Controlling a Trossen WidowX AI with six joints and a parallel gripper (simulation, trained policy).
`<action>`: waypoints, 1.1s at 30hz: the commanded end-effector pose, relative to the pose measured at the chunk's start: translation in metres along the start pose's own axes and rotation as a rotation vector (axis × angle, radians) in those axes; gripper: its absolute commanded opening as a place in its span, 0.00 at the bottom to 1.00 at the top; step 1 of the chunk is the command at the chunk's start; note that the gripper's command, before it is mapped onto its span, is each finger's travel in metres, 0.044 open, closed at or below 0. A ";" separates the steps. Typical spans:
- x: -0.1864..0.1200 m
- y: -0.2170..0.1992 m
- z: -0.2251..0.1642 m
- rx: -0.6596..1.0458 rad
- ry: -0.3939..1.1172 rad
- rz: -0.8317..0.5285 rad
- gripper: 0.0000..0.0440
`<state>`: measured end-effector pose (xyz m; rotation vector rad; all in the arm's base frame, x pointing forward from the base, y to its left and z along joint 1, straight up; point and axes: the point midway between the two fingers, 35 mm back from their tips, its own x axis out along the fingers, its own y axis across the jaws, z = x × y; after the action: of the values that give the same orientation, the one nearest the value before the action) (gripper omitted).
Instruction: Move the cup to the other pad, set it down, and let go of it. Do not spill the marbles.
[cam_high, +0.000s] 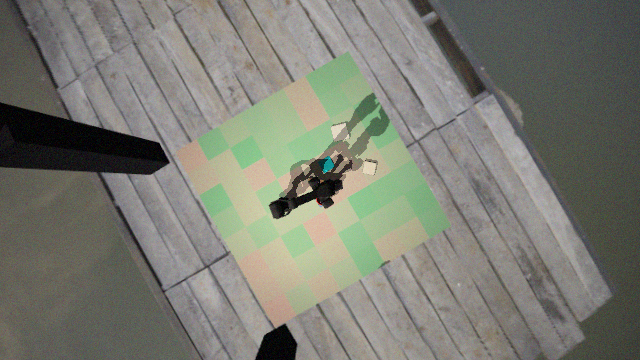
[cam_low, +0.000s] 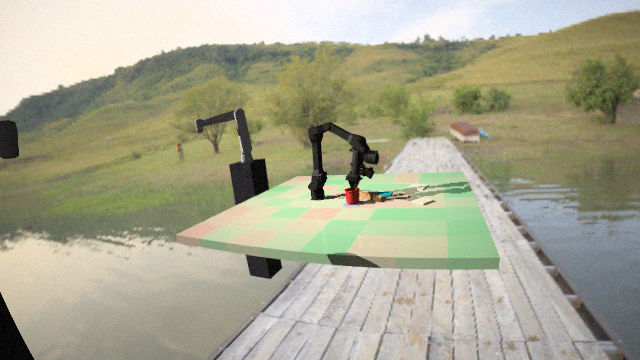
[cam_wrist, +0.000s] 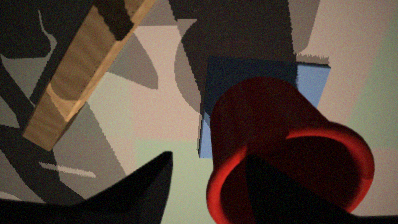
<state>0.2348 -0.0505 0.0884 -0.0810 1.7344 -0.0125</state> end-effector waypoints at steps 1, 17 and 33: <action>0.012 -0.001 -0.001 -0.036 0.021 0.005 0.43; 0.030 -0.004 0.003 -0.272 0.003 0.017 0.01; -0.012 -0.001 0.020 -0.395 -0.098 -0.014 0.00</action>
<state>0.2524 -0.0527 0.0894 -0.3630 1.6430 0.3094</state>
